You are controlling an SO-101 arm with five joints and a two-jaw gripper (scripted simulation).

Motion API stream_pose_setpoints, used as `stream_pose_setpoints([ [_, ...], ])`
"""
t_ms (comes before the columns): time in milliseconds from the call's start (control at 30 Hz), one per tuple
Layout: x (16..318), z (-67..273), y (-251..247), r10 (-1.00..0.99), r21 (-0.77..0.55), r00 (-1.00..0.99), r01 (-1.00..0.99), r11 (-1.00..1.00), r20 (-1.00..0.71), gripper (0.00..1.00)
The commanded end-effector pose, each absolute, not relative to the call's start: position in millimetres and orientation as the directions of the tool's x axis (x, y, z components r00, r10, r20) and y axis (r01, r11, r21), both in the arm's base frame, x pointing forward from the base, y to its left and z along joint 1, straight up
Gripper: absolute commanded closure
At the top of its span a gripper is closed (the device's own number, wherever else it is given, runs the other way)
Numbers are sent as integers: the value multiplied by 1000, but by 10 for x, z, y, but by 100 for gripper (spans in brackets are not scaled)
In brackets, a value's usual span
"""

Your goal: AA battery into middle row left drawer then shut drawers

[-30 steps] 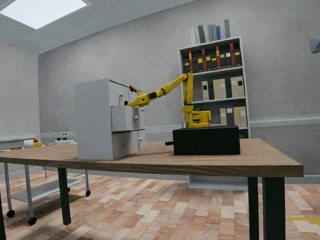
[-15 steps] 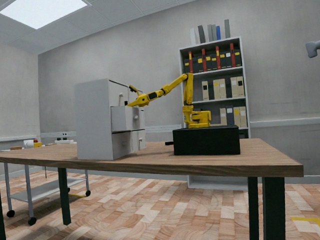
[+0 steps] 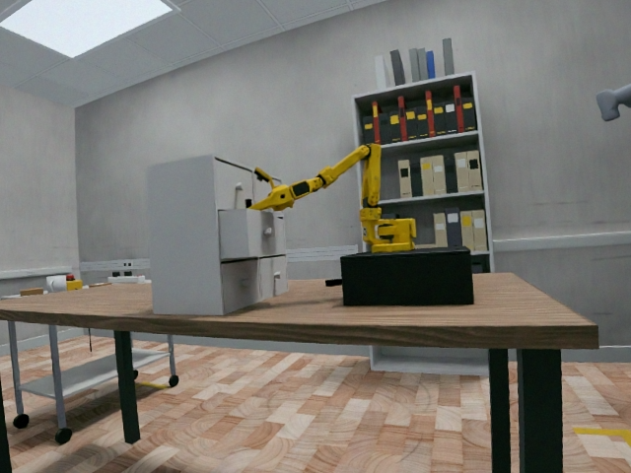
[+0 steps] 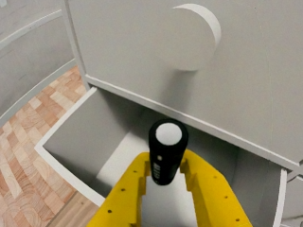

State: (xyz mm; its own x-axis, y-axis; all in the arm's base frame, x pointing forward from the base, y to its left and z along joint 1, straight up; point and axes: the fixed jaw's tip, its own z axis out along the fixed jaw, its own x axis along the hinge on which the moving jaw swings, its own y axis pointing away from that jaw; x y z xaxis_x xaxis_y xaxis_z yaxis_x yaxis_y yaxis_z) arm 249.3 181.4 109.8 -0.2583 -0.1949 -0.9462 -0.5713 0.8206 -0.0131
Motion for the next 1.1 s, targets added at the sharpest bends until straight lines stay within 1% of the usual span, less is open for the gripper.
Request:
stream_pose_setpoints([
  [0,2492,1029,1772,-192,0,-285,-559,829,-939,93],
  [1067,2492,1029,1772,-192,0,-285,-559,829,-939,77],
])
